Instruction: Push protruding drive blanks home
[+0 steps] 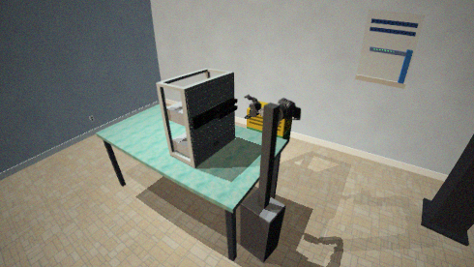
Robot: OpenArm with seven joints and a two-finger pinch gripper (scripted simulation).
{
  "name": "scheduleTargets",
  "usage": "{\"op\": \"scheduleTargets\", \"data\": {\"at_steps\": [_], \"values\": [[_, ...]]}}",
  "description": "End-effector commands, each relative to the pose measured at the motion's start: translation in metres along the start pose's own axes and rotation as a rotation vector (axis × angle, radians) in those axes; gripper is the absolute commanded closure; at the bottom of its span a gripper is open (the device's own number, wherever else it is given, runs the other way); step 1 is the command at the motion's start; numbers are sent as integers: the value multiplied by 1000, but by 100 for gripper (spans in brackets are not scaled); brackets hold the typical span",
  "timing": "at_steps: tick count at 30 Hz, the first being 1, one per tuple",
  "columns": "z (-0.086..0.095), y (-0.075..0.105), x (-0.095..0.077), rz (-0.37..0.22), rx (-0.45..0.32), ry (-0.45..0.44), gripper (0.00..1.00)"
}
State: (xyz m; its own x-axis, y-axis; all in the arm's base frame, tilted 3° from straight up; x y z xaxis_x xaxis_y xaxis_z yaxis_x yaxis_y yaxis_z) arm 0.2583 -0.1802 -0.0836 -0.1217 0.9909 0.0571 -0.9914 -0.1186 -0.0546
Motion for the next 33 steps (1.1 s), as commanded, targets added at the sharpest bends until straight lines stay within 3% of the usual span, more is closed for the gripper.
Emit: {"op": "scheduleTargets", "data": {"at_steps": [1,33], "values": [[2,-2,0,4,6,0,0],[4,-5,0,6,4,0,0]]}}
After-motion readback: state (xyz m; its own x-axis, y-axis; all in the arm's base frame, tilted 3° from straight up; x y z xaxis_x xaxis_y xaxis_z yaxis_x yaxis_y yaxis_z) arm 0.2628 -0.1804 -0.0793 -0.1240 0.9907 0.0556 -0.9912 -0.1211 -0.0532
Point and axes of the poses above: the point where the finger pads meet when closed, its own y axis back along the fingers, its own z axis across the jaws, x = y × z, the point moved 10 cm from there along y, back along the fingers, and after that the axes turned 4 degrees about -y, right-handed, at the moved point
